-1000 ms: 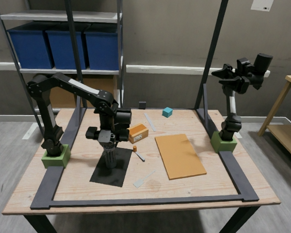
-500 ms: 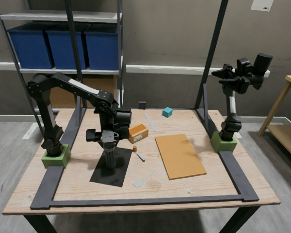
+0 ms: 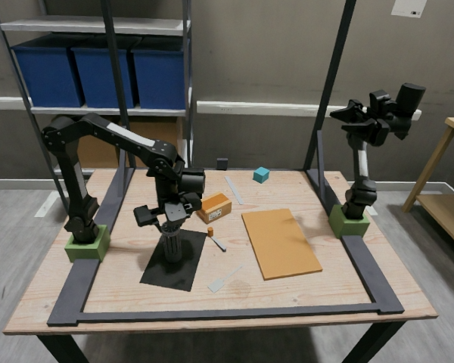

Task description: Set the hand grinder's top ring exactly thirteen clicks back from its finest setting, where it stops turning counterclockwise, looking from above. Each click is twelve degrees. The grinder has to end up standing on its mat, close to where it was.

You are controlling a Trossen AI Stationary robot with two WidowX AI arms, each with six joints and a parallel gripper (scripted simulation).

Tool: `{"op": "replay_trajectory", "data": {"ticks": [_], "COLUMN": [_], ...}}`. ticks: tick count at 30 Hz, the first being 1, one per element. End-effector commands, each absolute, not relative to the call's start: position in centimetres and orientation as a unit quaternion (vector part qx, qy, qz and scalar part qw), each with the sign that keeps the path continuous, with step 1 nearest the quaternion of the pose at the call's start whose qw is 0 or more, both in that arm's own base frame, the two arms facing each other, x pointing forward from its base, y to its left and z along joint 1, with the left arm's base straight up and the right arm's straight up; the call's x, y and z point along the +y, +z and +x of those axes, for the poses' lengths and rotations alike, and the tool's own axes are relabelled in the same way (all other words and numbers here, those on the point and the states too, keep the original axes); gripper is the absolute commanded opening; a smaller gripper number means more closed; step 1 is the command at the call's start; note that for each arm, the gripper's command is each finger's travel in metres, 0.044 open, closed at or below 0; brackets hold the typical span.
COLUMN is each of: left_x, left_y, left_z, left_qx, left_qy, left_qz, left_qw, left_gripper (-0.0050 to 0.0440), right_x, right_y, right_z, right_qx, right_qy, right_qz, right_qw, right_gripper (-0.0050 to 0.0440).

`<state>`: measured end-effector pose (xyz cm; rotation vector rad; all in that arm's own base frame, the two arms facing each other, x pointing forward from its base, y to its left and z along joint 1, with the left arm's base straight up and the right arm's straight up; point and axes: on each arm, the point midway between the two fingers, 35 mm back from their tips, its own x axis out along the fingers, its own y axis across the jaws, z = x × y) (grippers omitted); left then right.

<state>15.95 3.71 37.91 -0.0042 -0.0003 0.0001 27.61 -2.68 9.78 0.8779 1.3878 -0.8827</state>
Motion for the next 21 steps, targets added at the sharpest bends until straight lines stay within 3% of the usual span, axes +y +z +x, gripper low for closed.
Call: {"op": "replay_trajectory", "data": {"ticks": [1,21], "left_x": [3.69,3.69], "left_y": [38.25,38.25], "left_z": [15.96,15.96], "left_qx": [-0.001,-0.001], "left_qy": [-0.001,-0.001], "left_qz": [0.002,0.002], "left_qw": [1.000,1.000], "left_gripper": [0.0400,0.0400], "right_x": [-2.65,-2.62], "right_y": [10.62,10.62], "right_z": [27.96,27.92], "right_qx": [0.598,0.655], "right_qy": [-0.358,-0.234], "right_qz": [0.365,0.235], "right_qw": [0.618,0.679], "right_gripper": [0.0285,0.0285]}}
